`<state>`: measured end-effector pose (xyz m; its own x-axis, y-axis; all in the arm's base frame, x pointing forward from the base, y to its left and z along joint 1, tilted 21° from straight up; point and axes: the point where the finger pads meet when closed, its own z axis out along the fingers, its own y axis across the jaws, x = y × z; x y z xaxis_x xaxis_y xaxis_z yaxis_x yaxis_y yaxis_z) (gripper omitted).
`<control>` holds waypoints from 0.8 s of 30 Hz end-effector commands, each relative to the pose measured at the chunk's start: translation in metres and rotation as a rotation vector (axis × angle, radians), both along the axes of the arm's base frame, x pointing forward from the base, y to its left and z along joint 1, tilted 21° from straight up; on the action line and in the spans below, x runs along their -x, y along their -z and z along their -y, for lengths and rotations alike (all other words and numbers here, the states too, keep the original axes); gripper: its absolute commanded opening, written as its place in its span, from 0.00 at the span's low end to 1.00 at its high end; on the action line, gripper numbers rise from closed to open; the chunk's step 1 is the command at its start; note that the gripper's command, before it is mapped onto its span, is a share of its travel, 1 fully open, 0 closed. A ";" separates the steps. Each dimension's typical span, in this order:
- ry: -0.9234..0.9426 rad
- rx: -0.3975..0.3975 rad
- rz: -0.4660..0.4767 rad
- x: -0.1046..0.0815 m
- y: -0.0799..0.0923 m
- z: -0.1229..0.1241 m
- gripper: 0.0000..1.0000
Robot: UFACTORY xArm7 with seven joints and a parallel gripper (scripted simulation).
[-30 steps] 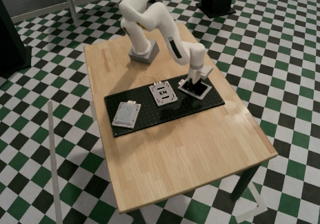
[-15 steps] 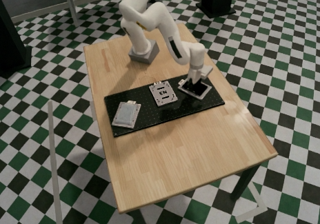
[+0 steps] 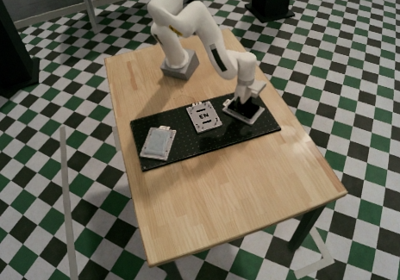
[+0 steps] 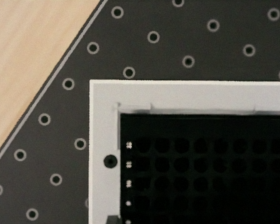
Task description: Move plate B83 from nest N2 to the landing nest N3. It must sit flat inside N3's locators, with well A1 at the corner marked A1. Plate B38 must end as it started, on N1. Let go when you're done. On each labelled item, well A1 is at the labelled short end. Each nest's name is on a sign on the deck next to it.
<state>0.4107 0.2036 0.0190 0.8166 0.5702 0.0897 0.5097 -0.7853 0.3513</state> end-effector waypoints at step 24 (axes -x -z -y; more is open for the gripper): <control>-0.002 -0.003 0.003 0.002 -0.012 -0.005 0.00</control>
<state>0.4075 0.2063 0.0298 0.8166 0.5702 0.0896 0.5098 -0.7853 0.3513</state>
